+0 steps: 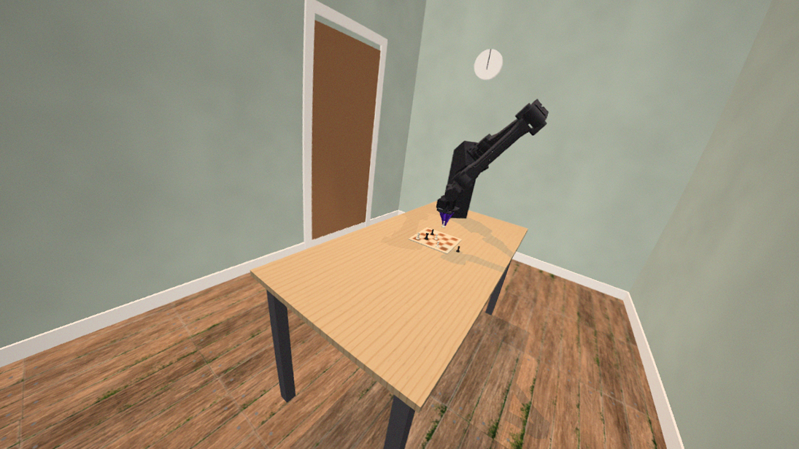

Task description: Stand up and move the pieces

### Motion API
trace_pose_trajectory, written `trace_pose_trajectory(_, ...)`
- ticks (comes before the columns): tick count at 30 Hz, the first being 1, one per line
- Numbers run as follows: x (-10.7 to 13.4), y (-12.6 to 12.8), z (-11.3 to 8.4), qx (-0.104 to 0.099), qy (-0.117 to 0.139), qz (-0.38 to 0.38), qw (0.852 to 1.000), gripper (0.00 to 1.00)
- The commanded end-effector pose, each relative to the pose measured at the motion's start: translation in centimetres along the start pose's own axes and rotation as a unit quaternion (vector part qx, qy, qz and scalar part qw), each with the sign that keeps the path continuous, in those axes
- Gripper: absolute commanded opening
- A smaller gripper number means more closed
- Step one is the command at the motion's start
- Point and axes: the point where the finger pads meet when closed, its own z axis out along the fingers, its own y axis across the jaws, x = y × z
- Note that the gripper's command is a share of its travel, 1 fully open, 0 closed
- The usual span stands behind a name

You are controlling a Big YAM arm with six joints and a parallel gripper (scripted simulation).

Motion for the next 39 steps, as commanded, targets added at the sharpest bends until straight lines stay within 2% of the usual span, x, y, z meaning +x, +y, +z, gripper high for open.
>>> trace_pose_trajectory(1,-0.1,0.2,1.2,-0.003,-0.001,0.001,1.0,0.0)
trace_pose_trajectory(7,0.0,0.2,3.7,-0.003,-0.001,0.001,1.0,0.0)
trace_pose_trajectory(9,0.0,0.2,3.7,-0.003,-0.001,0.001,1.0,0.0)
trace_pose_trajectory(17,0.0,0.2,7.5,-0.003,-0.001,0.001,1.0,0.0)
trace_pose_trajectory(22,0.1,0.2,9.0,-0.003,-0.001,0.001,1.0,0.0)
trace_pose_trajectory(26,-0.4,-0.7,8.9,0.003,-0.007,0.006,1.0,0.0)
trace_pose_trajectory(27,-1.7,0.7,8.1,-0.005,-0.018,-0.003,1.0,0.0)
trace_pose_trajectory(33,0.0,-0.1,9.0,0.0,-0.002,0.002,1.0,0.0)
trace_pose_trajectory(39,0.1,-0.1,9.0,0.0,-0.001,0.003,1.0,0.0)
